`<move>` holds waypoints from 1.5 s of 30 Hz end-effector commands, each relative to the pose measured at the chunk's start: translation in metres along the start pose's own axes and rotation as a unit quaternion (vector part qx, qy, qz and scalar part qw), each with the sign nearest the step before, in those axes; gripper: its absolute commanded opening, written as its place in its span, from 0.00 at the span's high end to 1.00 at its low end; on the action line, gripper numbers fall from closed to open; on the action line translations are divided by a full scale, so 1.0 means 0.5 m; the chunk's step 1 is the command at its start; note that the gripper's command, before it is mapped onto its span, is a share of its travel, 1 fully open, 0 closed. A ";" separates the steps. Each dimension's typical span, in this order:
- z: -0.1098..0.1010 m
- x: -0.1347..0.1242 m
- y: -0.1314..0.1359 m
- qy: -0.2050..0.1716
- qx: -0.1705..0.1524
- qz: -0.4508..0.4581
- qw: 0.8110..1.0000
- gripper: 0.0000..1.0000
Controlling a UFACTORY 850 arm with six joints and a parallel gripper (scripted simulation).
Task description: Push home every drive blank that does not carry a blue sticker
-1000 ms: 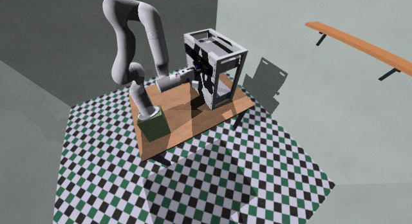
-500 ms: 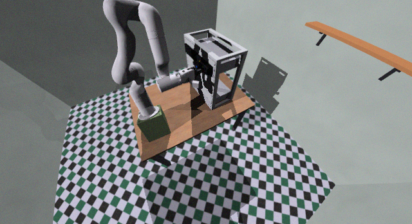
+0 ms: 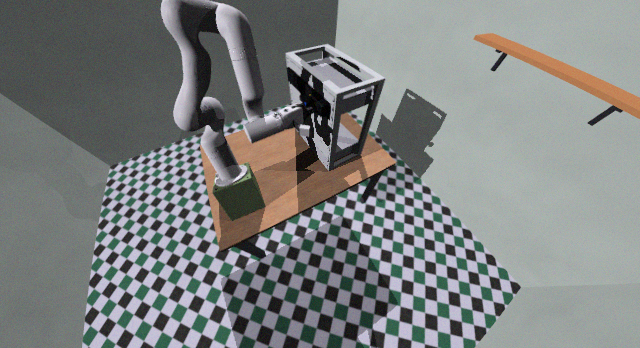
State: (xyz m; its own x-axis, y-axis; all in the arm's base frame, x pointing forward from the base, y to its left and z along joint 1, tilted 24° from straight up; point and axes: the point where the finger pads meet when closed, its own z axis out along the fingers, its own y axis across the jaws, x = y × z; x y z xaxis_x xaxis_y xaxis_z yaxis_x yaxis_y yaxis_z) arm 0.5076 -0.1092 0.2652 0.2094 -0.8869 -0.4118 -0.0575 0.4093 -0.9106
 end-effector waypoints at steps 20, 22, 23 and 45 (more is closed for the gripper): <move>0.027 0.000 -0.001 0.000 0.001 0.000 1.000 1.00; 0.031 0.000 -0.001 0.000 0.001 0.000 1.000 1.00; 0.032 0.000 -0.001 0.000 0.001 0.000 1.000 1.00; 0.052 0.001 -0.001 0.000 0.001 0.000 1.000 1.00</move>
State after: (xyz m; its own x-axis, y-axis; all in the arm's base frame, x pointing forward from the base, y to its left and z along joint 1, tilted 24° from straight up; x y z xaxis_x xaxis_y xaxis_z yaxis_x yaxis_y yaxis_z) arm 0.5319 -0.1039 0.2661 0.2097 -0.8869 -0.4117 -0.0572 0.4092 -0.9106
